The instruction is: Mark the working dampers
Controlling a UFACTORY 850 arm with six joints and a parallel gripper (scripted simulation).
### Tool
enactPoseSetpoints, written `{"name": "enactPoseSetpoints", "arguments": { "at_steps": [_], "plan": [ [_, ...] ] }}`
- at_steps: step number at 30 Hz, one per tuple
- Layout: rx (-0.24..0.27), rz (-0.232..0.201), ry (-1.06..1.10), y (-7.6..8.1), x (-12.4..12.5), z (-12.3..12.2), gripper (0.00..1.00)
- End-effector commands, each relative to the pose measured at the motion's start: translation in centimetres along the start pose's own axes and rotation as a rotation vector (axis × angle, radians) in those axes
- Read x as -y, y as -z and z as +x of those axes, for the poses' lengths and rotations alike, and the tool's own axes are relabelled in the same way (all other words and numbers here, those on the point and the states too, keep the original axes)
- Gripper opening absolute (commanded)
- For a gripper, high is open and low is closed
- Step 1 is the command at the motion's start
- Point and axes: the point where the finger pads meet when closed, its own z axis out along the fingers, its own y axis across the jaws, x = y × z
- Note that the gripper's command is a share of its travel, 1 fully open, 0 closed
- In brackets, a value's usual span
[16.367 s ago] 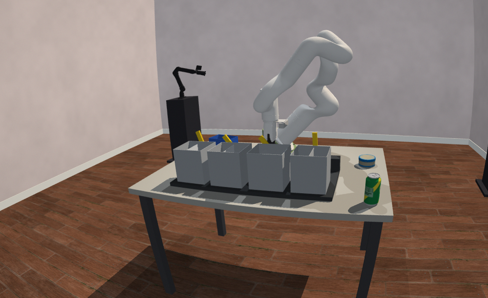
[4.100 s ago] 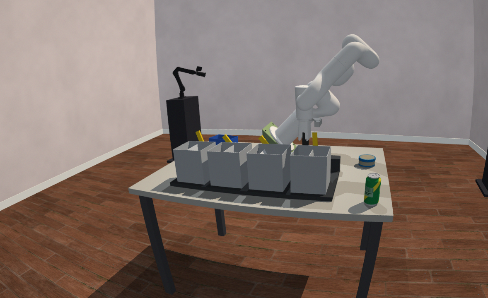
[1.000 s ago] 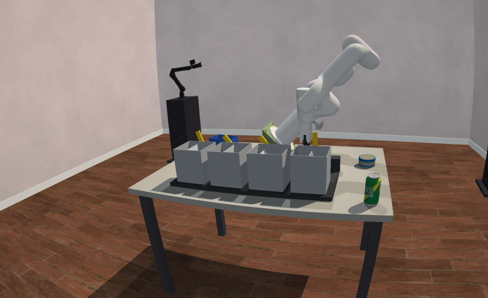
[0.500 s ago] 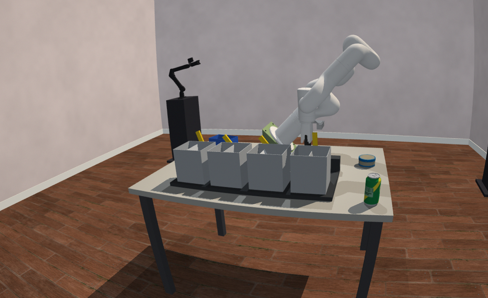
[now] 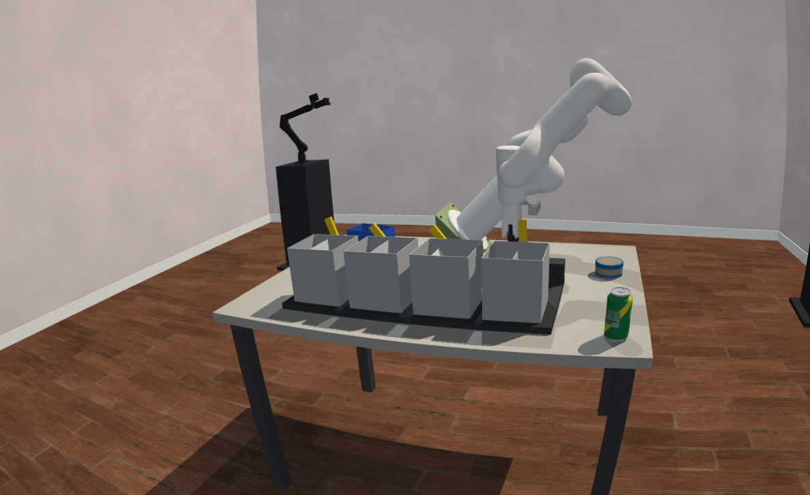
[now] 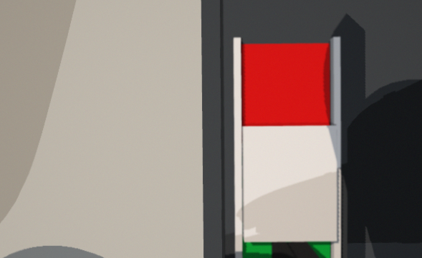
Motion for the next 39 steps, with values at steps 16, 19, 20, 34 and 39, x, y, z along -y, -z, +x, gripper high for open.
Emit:
{"name": "enactPoseSetpoints", "arguments": {
  "at_steps": [16, 19, 20, 34, 39],
  "plan": [
    [0.0, -0.001, 0.0, 0.0, -0.1, 1.1, 0.0],
    [0.0, -0.001, 0.0, 0.0, -0.1, 1.2, 0.0],
    [0.0, -0.001, 0.0, 0.0, -0.1, 1.3, 0.0],
    [0.0, -0.001, 0.0, 0.0, -0.1, 2.0, 0.0],
    [0.0, -0.001, 0.0, 0.0, -0.1, 2.3, 0.0]
  ]
}}
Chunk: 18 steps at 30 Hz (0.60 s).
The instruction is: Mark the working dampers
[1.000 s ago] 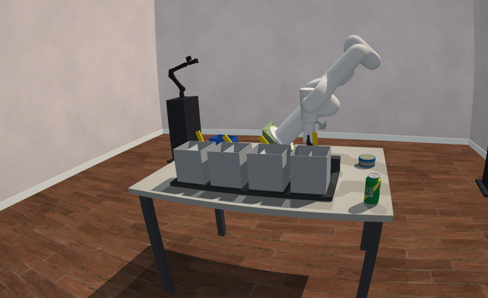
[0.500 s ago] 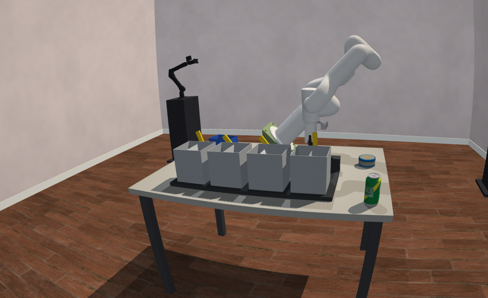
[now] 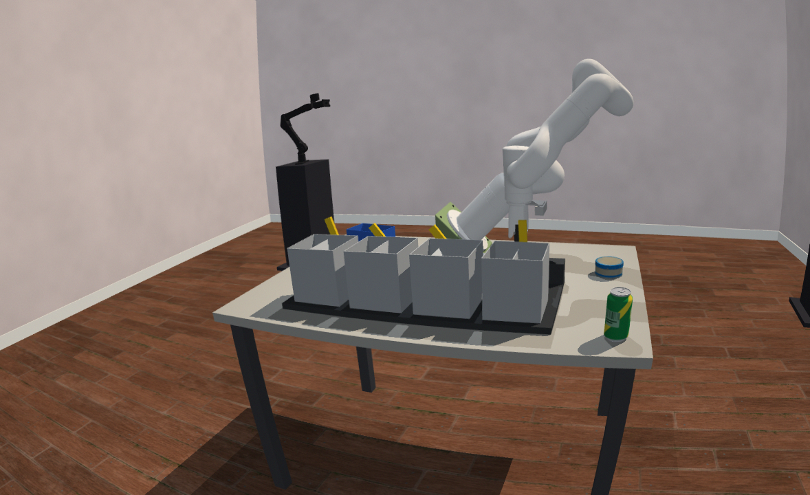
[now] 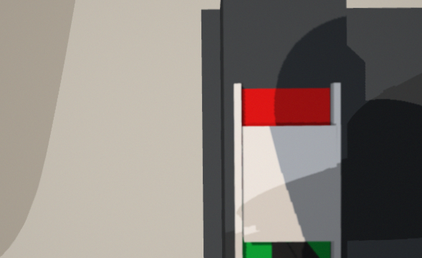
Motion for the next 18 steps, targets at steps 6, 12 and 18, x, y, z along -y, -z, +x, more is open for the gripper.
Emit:
{"name": "enactPoseSetpoints", "arguments": {
  "at_steps": [6, 12, 18],
  "plan": [
    [0.0, -0.001, 0.001, 0.03, -0.06, 0.54, 0.0],
    [0.0, -0.001, 0.001, 0.03, -0.06, 0.72, 0.0],
    [0.0, -0.001, 0.001, 0.03, -0.06, 0.96, 0.0]
  ]
}}
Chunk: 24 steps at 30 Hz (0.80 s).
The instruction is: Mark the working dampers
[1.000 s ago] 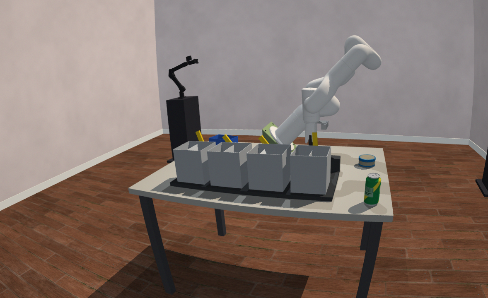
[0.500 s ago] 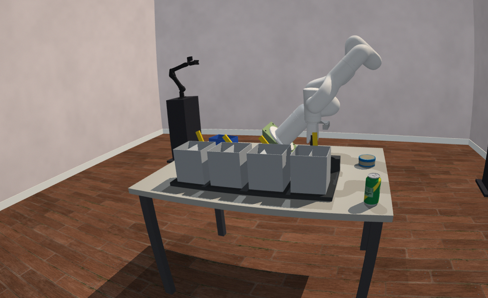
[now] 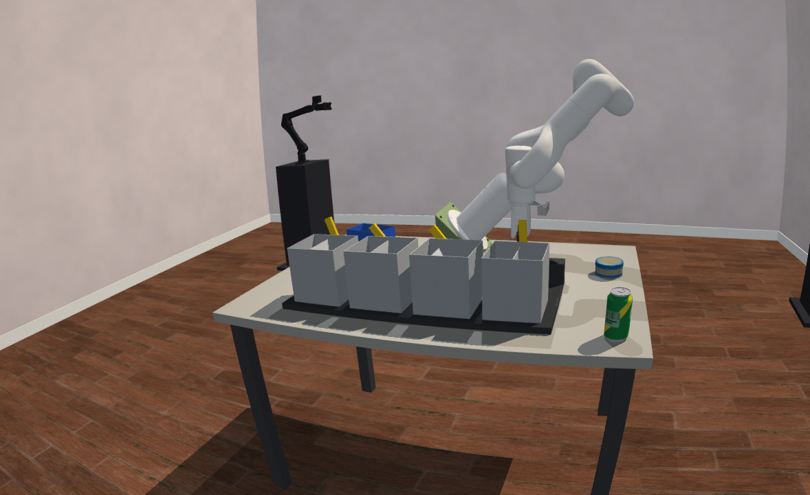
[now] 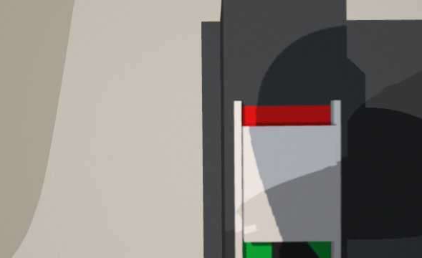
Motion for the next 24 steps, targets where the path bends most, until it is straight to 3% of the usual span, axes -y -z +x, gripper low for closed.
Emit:
{"name": "enactPoseSetpoints", "arguments": {
  "at_steps": [1, 24],
  "plan": [
    [0.0, -0.001, 0.001, 0.03, -0.06, 0.22, 0.0],
    [0.0, -0.001, 0.001, 0.03, -0.06, 0.73, 0.0]
  ]
}}
